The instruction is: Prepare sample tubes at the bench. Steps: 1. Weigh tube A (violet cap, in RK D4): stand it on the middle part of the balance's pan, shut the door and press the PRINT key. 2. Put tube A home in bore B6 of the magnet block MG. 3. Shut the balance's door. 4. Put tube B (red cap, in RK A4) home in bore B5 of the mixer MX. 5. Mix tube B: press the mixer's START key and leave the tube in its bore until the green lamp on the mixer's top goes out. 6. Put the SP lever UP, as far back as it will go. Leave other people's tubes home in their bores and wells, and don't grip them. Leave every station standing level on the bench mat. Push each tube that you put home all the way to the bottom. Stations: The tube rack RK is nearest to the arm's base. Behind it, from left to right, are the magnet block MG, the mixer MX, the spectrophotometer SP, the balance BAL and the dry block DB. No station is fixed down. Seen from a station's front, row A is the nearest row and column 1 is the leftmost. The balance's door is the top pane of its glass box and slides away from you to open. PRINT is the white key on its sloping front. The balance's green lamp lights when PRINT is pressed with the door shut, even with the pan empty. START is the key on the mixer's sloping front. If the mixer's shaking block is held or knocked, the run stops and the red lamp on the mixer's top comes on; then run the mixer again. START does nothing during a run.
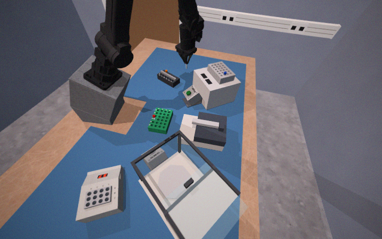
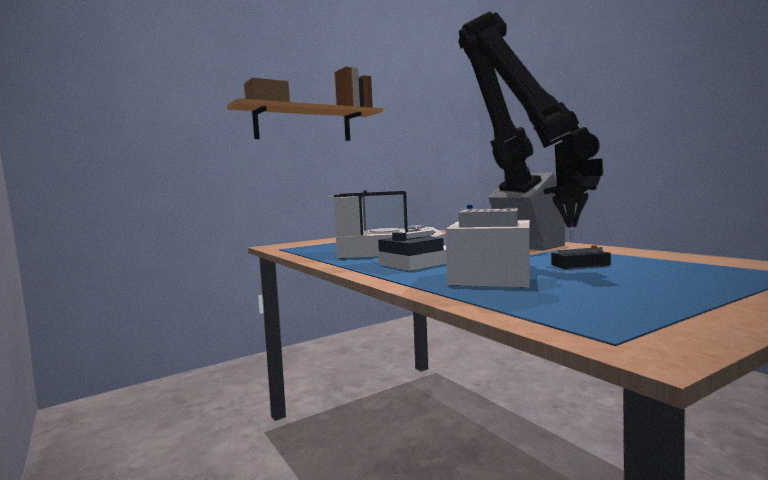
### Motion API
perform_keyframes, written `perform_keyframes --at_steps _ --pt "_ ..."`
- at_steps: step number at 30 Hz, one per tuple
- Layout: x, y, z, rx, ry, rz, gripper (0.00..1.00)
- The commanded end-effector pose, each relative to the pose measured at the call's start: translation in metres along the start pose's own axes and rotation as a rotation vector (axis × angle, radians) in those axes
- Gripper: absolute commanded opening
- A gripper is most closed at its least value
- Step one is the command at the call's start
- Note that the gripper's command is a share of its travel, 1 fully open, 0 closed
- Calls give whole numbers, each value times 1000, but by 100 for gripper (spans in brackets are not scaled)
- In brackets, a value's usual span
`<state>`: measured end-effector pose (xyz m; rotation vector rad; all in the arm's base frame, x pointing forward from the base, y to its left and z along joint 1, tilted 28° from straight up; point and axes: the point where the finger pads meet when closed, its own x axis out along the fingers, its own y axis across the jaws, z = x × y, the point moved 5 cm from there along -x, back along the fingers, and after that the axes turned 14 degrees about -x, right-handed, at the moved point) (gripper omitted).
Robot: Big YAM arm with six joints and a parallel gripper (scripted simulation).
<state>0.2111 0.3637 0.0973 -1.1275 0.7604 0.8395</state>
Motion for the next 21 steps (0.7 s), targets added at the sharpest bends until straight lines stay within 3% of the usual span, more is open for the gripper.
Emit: perform_keyframes --at_steps 1,4,6,8,13,14,15,21 --pt "0 16 -8 -14 26 6 9" --pt "5 29 -20 -76 102 18 9" --pt "5 29 -20 -76 102 18 9" --pt "-1 35 -29 -62 67 6 9" --pt "4 46 -45 -66 77 10 9" --pt "6 45 -46 -64 83 10 9" --pt "3 33 -30 -39 56 -1 9" --pt "6 31 -42 -35 75 1 9"
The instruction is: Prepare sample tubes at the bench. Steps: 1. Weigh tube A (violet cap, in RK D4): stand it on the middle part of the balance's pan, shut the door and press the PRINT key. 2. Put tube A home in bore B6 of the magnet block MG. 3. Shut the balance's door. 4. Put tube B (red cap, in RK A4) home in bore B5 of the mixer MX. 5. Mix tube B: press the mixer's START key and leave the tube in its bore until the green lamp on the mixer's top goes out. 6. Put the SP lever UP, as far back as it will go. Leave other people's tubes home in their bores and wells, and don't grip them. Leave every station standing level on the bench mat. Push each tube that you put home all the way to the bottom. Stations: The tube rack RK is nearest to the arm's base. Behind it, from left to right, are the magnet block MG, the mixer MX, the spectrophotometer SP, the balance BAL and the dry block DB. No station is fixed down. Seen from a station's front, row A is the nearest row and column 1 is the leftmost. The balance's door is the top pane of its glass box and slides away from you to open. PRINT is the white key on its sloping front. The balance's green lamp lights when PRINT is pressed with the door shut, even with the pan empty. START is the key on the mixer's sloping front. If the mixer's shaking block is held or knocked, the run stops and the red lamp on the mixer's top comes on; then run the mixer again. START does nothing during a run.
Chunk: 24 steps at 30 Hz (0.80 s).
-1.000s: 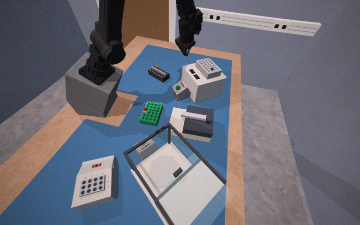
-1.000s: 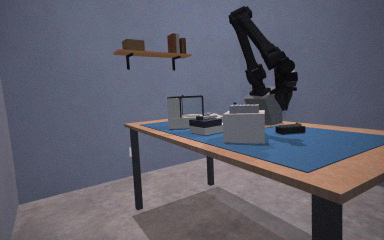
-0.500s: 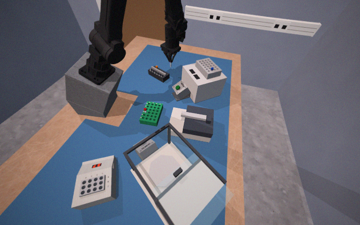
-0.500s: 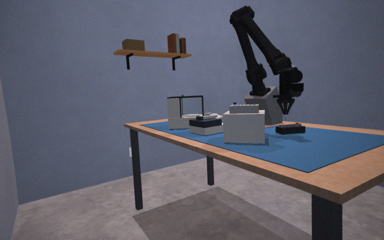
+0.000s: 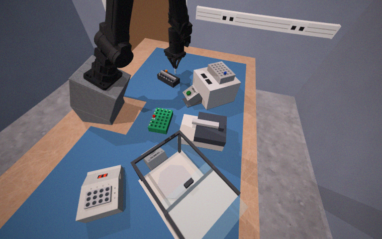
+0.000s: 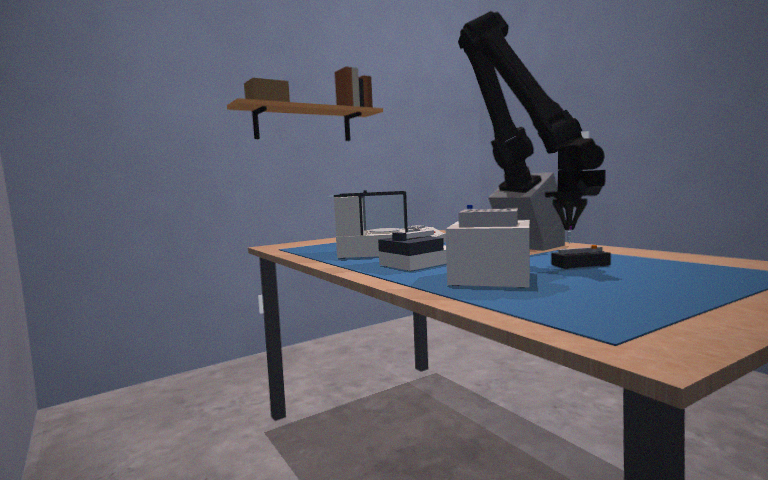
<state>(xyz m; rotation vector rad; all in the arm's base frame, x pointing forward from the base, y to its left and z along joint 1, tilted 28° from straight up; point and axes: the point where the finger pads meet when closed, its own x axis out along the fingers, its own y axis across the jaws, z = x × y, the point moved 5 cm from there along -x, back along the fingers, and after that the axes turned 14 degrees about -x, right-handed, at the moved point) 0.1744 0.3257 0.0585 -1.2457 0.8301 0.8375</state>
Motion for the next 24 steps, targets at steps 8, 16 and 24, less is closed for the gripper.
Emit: perform_keyframes --at_steps 8,16,24 --pt "-3 -10 2 37 -24 -13 9" --pt "-4 -6 7 15 -21 -8 9" --pt "-4 -6 7 15 -21 -8 9"
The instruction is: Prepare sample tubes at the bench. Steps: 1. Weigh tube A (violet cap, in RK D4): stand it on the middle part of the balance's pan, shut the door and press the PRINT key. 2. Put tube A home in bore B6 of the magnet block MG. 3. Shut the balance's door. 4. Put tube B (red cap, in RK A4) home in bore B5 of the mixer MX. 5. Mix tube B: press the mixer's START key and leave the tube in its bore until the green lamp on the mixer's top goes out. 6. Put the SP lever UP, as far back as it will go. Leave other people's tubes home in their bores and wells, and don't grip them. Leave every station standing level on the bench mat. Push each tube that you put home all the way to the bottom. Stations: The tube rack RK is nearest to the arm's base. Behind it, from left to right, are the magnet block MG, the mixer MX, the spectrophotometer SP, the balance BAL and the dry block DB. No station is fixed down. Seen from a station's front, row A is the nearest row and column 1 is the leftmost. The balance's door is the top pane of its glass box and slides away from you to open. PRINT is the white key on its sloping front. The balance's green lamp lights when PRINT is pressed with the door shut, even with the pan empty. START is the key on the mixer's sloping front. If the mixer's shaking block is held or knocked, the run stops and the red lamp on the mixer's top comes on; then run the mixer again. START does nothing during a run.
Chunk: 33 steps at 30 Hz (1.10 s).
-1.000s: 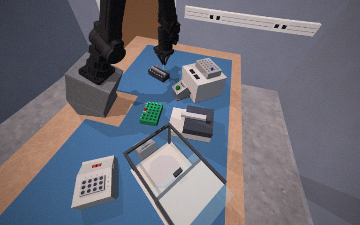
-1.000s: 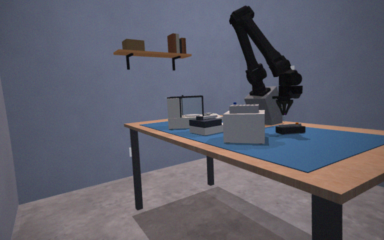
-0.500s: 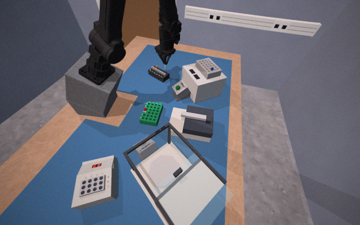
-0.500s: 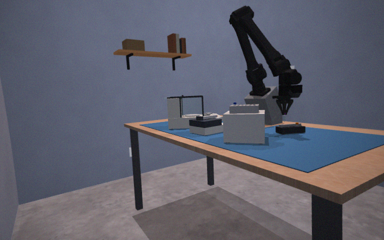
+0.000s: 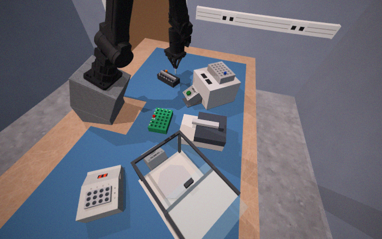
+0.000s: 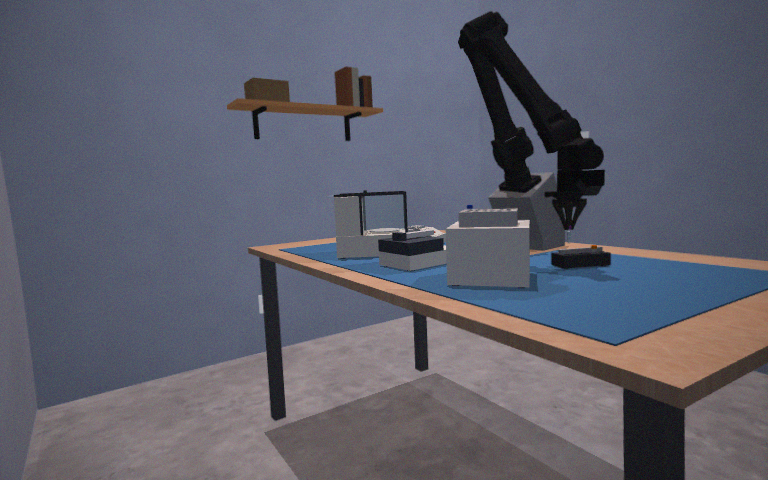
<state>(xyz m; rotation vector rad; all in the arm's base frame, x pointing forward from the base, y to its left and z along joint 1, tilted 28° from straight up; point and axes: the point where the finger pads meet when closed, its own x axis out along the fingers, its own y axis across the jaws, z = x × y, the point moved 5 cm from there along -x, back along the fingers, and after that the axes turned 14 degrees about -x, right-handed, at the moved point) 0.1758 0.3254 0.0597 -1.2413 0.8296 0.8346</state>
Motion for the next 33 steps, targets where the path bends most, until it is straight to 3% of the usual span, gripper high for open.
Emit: perform_keyframes --at_steps 1,33 --pt "-4 -4 7 11 -20 -6 9" --pt "-3 -8 0 20 -21 -10 9"
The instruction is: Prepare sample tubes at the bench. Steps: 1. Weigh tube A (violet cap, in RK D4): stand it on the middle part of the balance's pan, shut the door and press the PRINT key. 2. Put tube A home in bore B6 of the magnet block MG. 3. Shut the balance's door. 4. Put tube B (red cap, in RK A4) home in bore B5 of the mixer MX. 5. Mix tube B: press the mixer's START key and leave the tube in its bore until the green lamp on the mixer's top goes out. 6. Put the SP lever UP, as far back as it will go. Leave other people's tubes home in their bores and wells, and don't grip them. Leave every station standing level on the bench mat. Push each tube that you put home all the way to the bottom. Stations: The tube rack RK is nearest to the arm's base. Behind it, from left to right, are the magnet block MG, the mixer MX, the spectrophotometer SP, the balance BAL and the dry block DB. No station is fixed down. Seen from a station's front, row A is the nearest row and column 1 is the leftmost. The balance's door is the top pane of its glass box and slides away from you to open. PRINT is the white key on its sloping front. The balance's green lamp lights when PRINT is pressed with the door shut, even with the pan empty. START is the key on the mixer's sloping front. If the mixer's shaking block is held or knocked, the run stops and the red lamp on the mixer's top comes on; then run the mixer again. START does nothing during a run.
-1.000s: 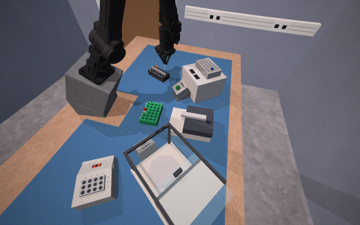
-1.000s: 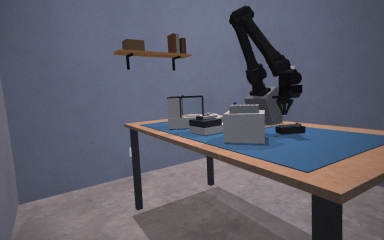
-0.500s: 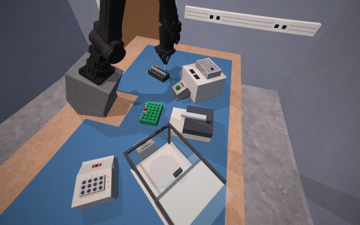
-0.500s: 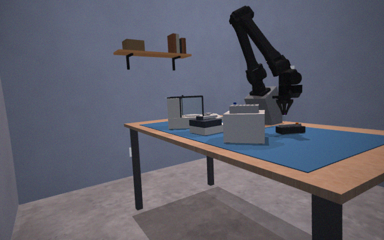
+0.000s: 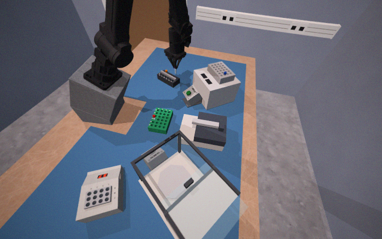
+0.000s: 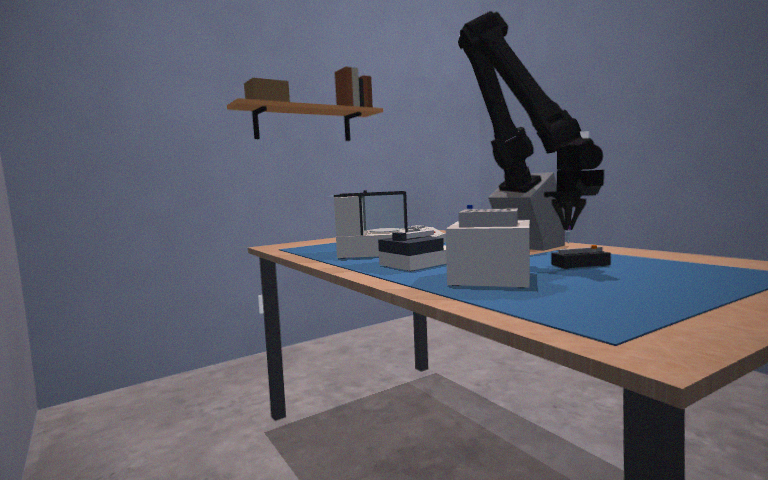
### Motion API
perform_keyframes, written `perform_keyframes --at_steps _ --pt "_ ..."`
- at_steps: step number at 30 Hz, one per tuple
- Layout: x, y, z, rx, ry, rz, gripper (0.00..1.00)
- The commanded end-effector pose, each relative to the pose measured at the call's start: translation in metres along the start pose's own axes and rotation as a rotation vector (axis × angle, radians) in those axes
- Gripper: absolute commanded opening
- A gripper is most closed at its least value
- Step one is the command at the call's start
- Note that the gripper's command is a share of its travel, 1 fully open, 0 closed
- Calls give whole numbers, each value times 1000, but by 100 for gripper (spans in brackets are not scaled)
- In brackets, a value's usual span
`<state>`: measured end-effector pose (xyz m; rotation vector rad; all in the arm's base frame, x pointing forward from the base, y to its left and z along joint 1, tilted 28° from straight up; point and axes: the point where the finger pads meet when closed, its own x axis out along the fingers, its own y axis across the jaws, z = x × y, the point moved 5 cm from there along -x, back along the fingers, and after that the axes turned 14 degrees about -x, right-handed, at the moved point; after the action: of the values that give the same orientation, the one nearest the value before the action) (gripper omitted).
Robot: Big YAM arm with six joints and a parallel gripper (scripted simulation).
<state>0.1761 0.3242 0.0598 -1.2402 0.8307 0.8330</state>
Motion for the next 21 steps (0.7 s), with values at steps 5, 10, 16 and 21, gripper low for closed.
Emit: perform_keyframes --at_steps 5,10,16,21 --pt "-3 -9 2 15 -24 -10 9" --pt "-3 -5 6 9 -21 -6 9" --pt "-3 -5 6 9 -21 -6 9" --pt "14 -4 -4 2 3 0 9"
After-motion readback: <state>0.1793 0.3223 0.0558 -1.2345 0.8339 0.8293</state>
